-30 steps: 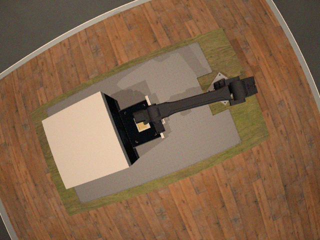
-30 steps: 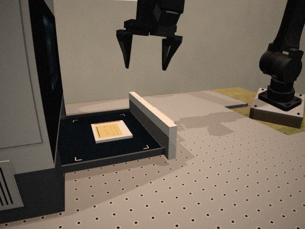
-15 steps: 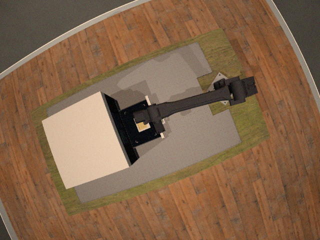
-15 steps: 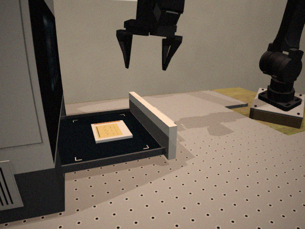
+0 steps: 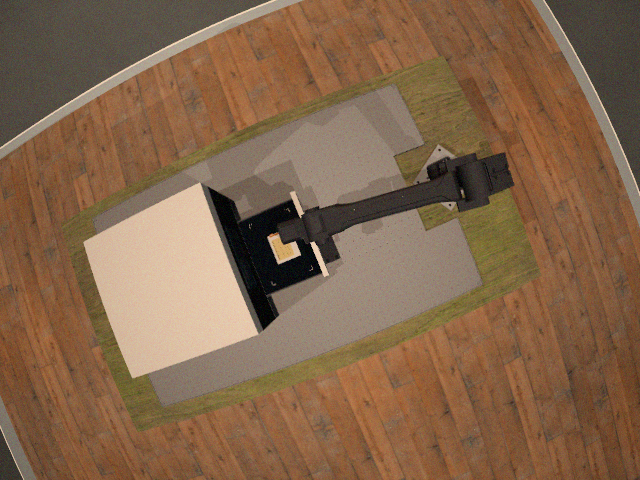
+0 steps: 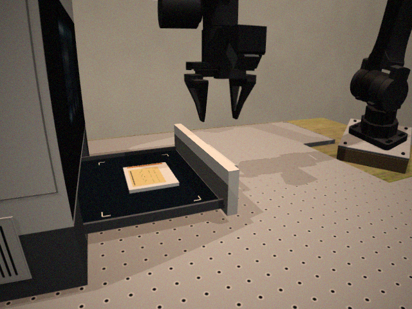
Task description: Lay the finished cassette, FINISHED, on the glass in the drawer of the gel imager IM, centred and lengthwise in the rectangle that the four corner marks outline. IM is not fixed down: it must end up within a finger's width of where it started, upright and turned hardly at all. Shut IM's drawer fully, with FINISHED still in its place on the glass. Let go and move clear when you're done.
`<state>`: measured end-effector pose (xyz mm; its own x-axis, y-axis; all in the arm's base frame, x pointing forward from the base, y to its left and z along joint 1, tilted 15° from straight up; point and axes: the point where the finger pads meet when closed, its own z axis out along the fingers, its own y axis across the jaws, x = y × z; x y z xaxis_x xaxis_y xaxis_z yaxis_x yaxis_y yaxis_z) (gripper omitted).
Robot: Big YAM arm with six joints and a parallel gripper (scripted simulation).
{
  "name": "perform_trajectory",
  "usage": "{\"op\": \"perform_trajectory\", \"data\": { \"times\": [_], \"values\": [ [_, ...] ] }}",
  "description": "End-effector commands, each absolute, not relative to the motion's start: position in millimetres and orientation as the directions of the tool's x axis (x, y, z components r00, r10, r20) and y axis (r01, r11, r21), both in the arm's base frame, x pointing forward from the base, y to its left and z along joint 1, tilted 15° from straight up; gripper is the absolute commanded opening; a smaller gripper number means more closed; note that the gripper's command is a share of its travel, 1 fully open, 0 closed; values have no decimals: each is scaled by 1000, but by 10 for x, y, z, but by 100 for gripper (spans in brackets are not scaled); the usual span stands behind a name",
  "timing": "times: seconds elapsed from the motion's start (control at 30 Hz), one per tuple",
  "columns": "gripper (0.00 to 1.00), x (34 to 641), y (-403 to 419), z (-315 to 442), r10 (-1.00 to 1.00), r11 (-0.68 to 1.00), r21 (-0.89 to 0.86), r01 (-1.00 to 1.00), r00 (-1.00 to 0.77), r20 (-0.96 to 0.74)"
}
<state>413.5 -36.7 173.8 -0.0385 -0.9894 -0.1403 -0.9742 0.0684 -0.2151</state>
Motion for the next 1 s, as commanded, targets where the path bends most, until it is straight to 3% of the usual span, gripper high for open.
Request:
{"op": "perform_trajectory", "data": {
  "times": [0.0, 0.53, 0.97],
  "values": [
    [63, 4143, -323, 1706, -990, 70, -236, -969, -38, -137],
    [33, 4143, -392, 1644, -989, 83, -221, -972, -53, -139],
    [31, 4143, -392, 1644, -989, 83, -221, -972, -53, -139]
  ]
}}
